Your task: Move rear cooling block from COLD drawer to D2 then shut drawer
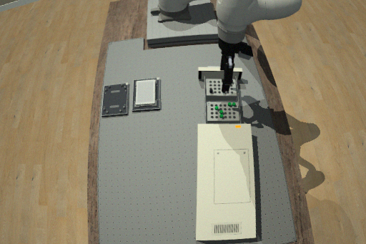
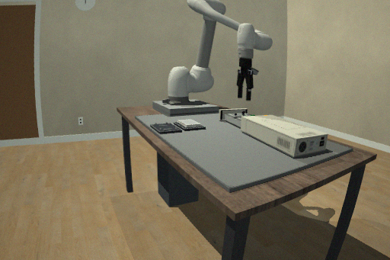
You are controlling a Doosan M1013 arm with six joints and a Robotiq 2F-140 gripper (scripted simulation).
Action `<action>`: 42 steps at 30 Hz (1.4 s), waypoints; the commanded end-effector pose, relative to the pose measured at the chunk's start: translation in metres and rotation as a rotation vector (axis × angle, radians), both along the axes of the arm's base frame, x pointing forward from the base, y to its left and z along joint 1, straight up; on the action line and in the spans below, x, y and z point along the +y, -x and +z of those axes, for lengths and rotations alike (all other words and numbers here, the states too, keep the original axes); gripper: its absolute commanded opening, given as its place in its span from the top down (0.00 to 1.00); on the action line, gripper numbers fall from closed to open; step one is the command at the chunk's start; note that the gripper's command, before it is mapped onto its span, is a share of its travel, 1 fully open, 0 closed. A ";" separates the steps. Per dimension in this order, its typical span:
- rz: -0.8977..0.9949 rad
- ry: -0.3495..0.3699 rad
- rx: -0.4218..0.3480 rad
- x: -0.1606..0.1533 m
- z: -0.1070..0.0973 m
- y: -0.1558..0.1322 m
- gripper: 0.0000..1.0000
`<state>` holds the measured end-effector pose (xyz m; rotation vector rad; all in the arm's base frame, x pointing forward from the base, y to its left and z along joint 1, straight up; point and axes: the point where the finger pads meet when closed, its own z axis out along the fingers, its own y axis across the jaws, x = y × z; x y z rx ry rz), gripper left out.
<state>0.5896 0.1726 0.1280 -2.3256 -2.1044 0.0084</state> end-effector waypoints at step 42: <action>0.004 -0.002 -0.004 -0.007 -0.002 -0.086 0.34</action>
